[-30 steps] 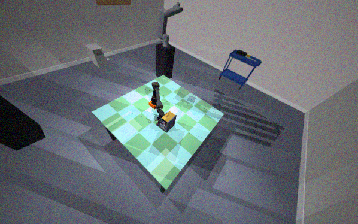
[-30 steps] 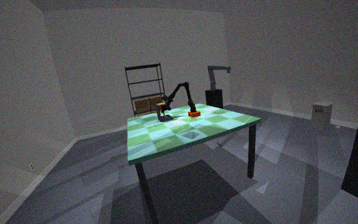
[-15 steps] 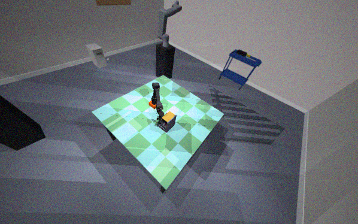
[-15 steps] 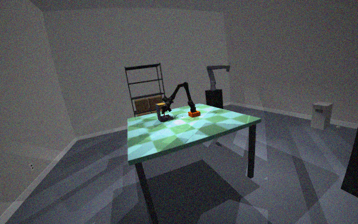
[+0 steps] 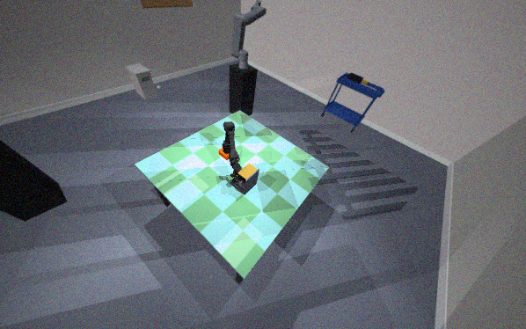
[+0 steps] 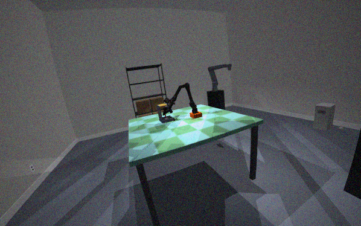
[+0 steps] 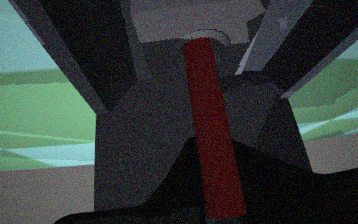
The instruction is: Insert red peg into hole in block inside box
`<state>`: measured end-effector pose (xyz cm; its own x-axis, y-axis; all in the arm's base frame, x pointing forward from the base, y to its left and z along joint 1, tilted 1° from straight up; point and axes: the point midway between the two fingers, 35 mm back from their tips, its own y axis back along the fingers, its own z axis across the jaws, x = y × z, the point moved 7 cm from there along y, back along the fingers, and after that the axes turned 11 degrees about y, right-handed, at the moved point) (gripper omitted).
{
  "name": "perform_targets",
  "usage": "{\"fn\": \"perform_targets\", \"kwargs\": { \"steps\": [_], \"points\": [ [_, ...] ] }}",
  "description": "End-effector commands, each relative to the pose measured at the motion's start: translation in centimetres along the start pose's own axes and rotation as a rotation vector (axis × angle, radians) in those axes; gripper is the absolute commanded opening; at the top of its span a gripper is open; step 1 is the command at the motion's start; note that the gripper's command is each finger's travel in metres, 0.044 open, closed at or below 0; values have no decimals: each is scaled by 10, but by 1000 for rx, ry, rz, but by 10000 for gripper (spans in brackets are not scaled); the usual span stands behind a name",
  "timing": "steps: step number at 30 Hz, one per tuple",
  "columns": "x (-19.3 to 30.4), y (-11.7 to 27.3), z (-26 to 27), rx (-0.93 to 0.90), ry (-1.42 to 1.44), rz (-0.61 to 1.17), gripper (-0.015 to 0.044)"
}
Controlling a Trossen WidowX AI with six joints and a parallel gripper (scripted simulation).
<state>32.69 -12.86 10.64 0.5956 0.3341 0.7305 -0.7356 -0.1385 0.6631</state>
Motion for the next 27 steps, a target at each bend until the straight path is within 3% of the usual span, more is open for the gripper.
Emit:
{"fn": "perform_targets", "kwargs": {
  "steps": [1,27],
  "points": [
    [-7,-5,-2,8,-12,-18,0],
    [-12,-10,-3,8,-12,-18,0]
  ]
}}
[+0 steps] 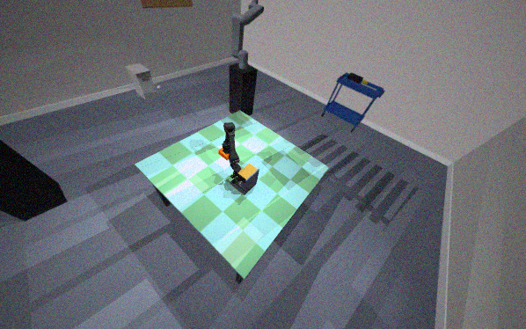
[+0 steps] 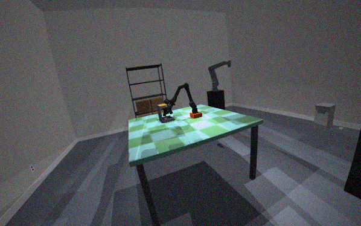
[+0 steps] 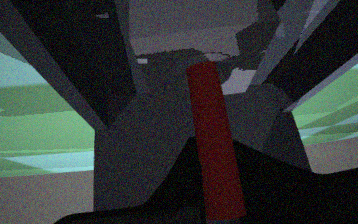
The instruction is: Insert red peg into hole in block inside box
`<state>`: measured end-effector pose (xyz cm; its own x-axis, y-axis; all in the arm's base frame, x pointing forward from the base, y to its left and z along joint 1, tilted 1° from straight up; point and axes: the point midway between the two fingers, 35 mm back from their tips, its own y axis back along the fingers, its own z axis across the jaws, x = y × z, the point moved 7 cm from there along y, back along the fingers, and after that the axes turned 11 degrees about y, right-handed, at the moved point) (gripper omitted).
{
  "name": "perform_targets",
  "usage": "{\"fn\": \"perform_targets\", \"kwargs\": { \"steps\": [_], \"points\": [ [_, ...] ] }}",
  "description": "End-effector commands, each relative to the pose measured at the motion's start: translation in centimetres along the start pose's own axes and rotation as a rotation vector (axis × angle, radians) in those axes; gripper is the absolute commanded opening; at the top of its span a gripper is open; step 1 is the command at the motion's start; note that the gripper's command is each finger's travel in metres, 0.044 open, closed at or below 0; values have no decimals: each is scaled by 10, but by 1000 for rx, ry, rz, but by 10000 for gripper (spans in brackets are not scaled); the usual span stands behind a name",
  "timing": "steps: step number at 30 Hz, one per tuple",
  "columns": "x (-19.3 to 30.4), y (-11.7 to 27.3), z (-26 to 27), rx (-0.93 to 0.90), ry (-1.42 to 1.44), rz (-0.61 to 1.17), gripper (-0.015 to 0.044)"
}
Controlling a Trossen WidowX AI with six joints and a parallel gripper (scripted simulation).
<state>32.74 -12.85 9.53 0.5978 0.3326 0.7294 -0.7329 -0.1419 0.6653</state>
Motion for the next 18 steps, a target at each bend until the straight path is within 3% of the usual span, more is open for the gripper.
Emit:
{"fn": "perform_targets", "kwargs": {
  "steps": [1,9,18],
  "points": [
    [-5,-3,-2,4,-10,-16,0],
    [0,0,0,0,0,0,210],
    [-12,13,-4,2,-5,-10,220]
  ]
}}
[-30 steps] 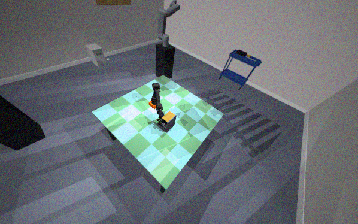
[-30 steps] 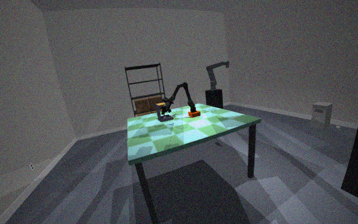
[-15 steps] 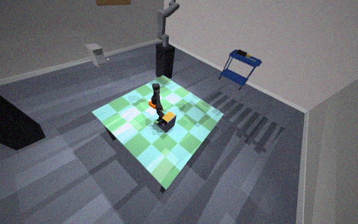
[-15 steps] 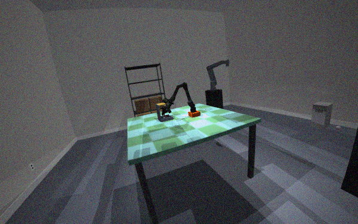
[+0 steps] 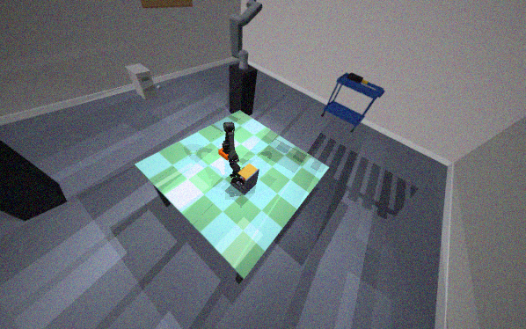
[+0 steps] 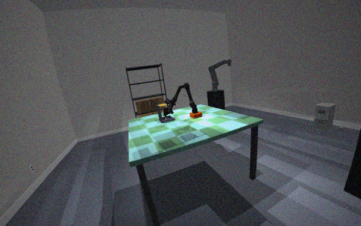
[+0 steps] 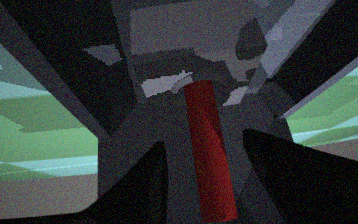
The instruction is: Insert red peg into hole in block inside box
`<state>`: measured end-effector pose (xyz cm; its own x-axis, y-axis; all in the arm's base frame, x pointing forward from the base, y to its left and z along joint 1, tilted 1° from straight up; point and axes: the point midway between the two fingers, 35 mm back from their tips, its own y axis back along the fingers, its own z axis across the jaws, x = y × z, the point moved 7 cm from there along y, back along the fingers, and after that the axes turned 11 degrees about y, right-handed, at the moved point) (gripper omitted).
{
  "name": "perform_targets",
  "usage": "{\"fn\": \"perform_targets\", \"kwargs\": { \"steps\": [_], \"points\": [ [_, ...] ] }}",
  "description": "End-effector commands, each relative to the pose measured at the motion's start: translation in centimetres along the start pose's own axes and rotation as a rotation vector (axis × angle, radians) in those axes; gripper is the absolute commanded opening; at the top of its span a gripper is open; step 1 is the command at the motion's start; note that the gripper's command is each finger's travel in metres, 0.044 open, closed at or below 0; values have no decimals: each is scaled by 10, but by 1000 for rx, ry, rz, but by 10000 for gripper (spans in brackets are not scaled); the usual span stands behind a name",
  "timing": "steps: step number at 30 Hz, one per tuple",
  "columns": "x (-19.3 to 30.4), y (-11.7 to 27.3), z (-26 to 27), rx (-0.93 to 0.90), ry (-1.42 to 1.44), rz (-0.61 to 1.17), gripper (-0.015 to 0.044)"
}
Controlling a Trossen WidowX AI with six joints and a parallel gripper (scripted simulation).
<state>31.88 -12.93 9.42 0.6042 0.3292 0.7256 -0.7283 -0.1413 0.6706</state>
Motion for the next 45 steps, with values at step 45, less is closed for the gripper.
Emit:
{"fn": "perform_targets", "kwargs": {
  "steps": [45],
  "points": [
    [-24,144,-16,4,-5,-21,440]
  ]
}}
